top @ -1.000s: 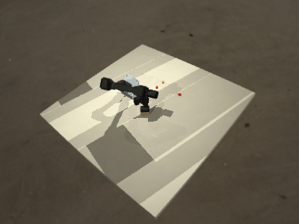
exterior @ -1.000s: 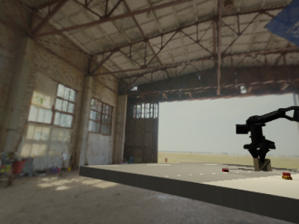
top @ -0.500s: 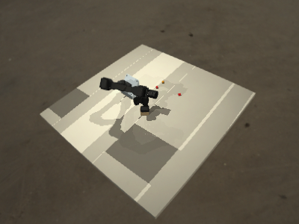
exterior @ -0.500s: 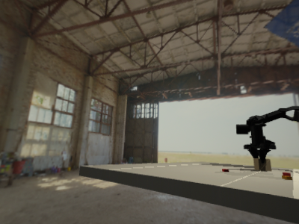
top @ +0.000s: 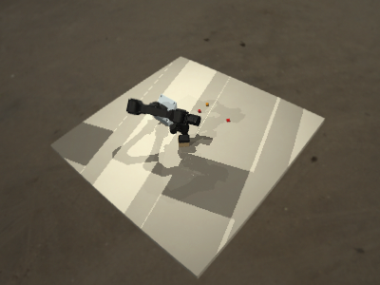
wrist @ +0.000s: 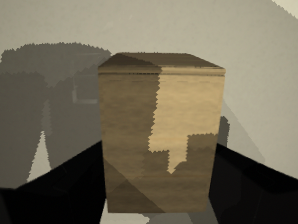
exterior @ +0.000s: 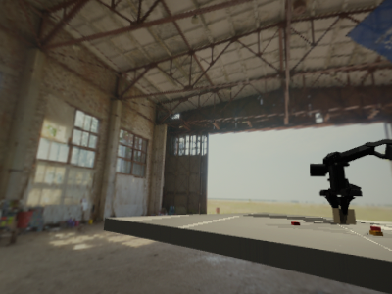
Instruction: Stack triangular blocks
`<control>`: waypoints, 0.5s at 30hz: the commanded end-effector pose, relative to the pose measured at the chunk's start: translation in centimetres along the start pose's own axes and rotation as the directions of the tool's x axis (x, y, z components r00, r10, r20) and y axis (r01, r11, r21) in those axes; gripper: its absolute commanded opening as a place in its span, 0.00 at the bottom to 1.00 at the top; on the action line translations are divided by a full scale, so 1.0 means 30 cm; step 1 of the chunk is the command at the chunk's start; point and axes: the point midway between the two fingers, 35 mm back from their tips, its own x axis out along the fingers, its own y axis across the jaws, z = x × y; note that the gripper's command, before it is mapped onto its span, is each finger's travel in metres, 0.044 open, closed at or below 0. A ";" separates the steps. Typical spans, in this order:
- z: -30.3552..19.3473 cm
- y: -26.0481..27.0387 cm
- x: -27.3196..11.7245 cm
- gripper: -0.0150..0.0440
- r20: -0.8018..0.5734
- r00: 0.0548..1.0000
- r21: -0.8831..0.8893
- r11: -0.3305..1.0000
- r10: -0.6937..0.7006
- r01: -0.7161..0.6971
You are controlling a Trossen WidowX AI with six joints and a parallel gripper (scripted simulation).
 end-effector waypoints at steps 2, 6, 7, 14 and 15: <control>0.000 0.001 -0.001 0.25 -0.002 1.000 -0.002 1.000 0.003 -0.003; 0.000 0.000 0.000 0.34 0.000 1.000 0.000 1.000 0.000 0.000; 0.000 0.000 0.000 0.39 0.000 1.000 0.000 1.000 0.000 0.000; 0.000 0.000 0.000 0.70 0.000 1.000 0.000 1.000 0.000 0.000; 0.000 0.000 0.000 0.74 0.000 1.000 0.000 1.000 0.000 0.000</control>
